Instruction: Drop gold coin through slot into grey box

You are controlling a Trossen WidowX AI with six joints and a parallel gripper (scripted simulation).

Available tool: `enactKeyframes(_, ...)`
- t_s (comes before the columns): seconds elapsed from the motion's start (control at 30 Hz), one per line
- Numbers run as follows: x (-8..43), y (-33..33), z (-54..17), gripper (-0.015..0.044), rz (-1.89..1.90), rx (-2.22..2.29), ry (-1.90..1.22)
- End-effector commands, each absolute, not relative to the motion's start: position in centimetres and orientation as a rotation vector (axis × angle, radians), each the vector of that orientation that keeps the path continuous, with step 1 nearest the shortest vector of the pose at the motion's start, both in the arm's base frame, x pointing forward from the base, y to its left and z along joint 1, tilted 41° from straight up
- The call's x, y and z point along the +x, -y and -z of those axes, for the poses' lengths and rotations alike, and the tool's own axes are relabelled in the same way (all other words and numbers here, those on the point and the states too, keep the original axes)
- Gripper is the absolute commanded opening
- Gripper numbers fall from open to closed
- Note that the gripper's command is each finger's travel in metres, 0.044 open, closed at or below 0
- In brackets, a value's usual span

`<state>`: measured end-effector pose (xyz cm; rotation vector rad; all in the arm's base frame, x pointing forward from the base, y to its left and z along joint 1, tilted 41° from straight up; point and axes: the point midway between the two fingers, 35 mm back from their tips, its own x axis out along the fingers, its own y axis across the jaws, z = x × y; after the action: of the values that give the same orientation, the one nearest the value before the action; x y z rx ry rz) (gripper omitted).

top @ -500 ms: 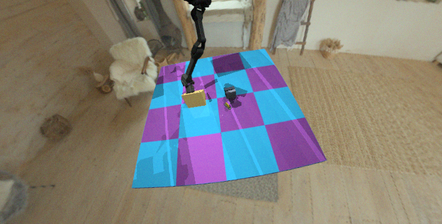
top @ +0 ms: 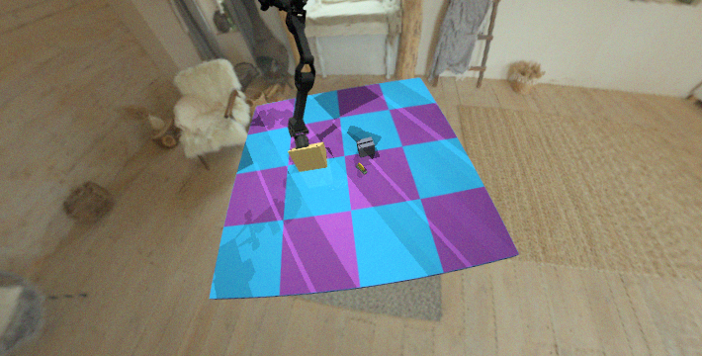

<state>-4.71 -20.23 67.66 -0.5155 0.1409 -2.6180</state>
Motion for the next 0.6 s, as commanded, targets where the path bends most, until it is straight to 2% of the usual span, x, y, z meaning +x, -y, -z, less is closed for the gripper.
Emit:
enactKeyframes(0.0, -8.2, 15.6, -68.7, 0.0161, 2.732, -0.537, -0.003)
enactKeyframes(0.3, -13.5, 2.1, -69.4, 0.0161, 3.054, -0.614, 0.235)
enactKeyframes(0.57, -12.9, -10.2, -68.0, 0.0161, 3.322, -0.732, 0.457)
